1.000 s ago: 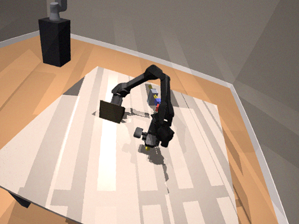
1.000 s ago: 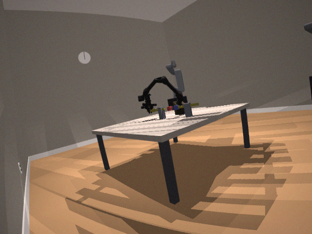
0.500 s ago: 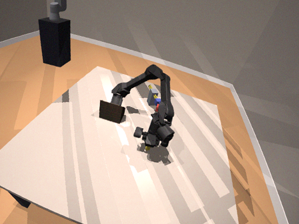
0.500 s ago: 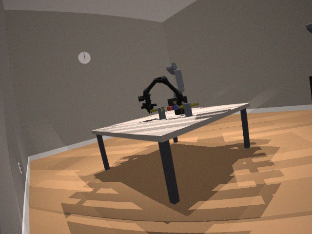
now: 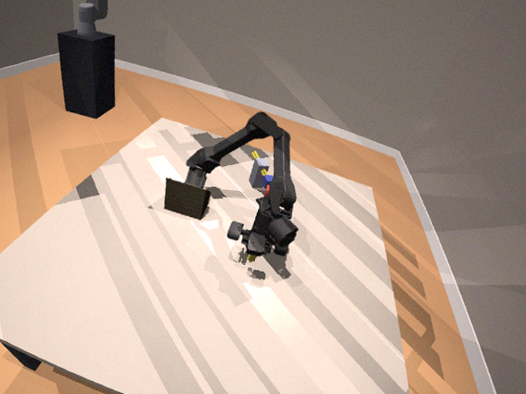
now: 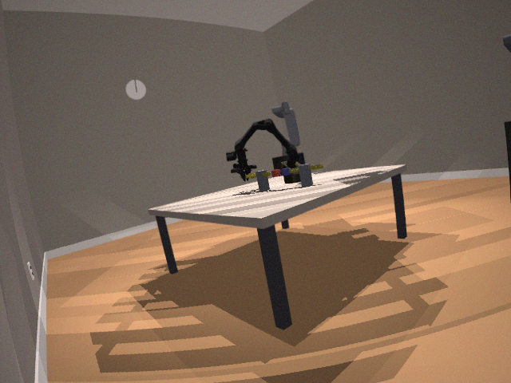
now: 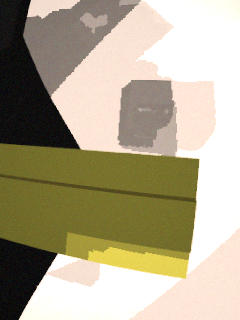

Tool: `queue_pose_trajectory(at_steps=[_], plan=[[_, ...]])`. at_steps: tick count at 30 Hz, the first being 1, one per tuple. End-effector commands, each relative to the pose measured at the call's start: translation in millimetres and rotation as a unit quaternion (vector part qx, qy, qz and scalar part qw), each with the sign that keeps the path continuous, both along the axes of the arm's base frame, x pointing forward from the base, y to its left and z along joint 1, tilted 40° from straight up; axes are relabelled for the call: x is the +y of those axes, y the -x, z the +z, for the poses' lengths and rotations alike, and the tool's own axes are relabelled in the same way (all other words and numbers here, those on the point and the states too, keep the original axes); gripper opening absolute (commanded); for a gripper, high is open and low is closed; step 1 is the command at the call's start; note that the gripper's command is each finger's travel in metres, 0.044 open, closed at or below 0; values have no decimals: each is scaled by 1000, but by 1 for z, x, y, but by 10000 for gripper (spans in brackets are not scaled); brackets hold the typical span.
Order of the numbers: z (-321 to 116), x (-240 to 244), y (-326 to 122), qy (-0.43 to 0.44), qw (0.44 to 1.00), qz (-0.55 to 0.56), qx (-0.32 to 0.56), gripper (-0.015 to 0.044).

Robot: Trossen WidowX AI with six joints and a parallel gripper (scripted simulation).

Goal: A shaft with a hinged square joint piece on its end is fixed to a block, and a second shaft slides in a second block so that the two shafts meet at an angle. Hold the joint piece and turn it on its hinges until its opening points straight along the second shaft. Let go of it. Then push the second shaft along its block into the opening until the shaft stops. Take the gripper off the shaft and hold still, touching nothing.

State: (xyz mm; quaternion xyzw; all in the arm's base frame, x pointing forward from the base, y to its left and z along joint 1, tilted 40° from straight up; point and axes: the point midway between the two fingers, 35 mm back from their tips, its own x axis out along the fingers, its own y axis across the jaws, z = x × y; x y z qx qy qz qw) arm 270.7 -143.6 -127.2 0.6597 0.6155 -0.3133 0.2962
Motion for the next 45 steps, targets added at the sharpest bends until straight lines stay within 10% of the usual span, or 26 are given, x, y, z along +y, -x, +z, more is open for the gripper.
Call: queue_pose_trajectory(at_steps=[1,45], plan=[[3,8,-1,-2,1000,0,2,0],[45,61,-5,-5,1000,0,2,0]])
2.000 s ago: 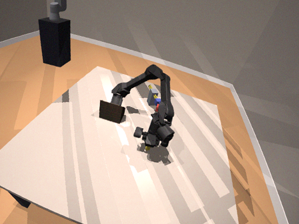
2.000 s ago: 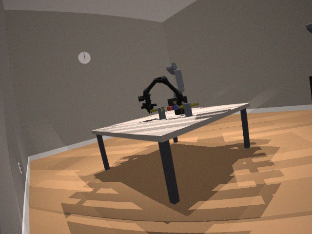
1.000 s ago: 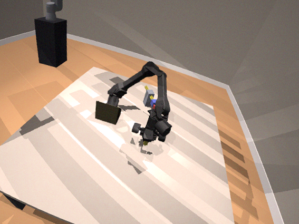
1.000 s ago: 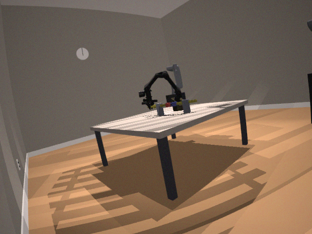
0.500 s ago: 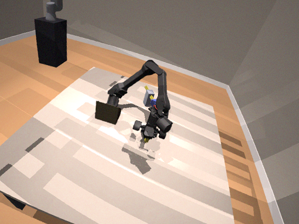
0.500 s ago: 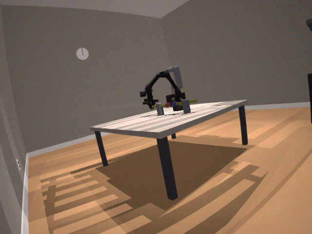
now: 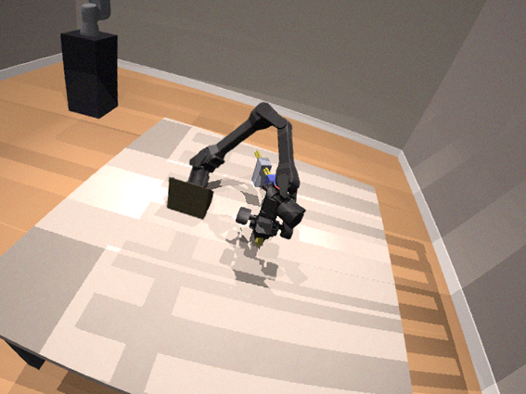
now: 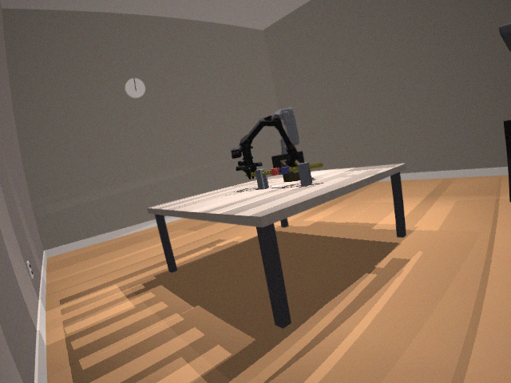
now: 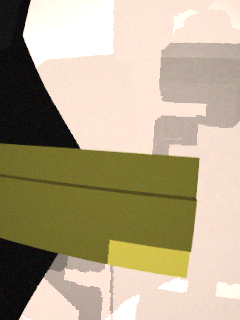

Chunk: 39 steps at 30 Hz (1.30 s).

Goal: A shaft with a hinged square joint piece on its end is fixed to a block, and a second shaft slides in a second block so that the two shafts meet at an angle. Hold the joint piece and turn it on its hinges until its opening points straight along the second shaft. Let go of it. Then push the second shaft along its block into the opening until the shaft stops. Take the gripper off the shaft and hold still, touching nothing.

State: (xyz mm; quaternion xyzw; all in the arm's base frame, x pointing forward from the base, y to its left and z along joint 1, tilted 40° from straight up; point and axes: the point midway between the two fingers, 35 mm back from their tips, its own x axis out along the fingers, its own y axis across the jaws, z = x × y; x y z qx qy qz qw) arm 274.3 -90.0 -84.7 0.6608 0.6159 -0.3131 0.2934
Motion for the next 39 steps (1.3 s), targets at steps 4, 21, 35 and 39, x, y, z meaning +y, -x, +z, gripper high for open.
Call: queue_pose_trajectory(at_steps=[4,21,35,39], plan=[[6,12,-1,-3,1000,1,1,0],[6,7,0,0,1000,-1,1,67],[6,7,0,0,1000,-1,1,329],[6,7,0,0,1000,-1,1,434]])
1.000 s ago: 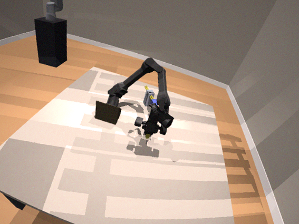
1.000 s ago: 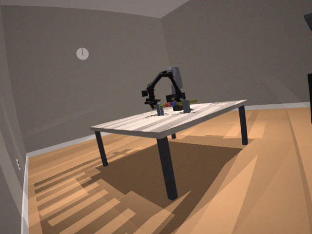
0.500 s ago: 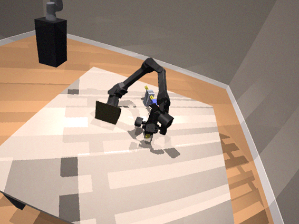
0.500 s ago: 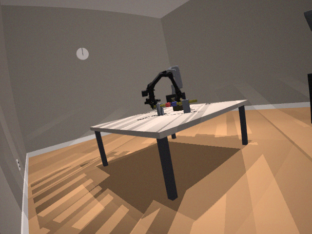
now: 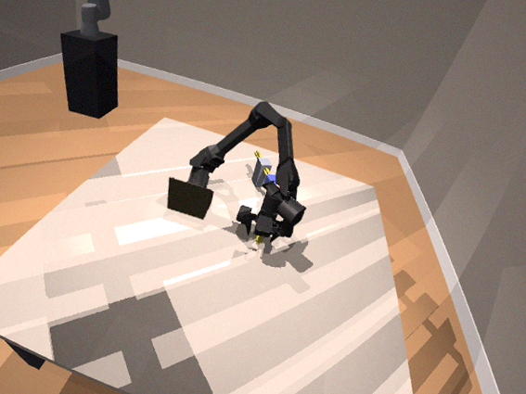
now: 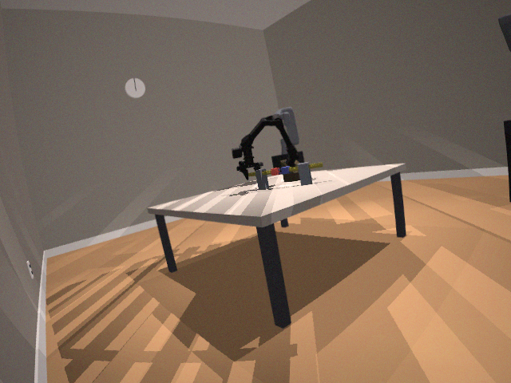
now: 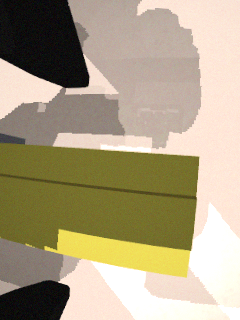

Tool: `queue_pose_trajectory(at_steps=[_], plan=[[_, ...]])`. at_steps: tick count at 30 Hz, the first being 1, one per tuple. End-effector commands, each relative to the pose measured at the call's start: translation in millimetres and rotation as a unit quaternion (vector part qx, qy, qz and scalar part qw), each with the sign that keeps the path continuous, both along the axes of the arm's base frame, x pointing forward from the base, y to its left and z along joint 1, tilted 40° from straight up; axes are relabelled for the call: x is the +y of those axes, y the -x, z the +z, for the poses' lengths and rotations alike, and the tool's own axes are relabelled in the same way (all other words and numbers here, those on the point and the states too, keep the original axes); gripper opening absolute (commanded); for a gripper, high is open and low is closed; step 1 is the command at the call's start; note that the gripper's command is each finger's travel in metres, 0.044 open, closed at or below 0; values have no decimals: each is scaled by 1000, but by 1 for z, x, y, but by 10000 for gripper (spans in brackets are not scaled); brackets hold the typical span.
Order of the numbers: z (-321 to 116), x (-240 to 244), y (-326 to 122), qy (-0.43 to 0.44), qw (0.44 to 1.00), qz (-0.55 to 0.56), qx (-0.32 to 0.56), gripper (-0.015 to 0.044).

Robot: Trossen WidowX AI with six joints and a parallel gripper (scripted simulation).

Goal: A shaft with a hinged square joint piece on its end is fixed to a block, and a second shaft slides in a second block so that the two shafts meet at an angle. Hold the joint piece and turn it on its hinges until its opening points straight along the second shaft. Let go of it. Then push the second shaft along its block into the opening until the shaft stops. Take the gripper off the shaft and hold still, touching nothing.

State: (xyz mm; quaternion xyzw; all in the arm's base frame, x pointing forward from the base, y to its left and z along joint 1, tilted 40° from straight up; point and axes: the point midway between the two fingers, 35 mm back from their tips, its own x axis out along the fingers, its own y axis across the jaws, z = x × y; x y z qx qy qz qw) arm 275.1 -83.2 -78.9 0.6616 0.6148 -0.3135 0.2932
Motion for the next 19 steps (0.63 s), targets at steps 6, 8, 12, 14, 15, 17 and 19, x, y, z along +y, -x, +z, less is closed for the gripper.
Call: queue_pose_trajectory(at_steps=[6,8,12,14,15,17,19], plan=[[0,0,0,0,1000,1,1,440],[0,0,0,0,1000,1,1,440],[6,-5,0,-1,1000,1,1,440],[19,-15,1,-2,1000,2,1,440],[21,-17,1,-3,1000,2,1,440],[21,-17,1,-3,1000,2,1,440],[29,-23,2,-3,1000,1,1,440]])
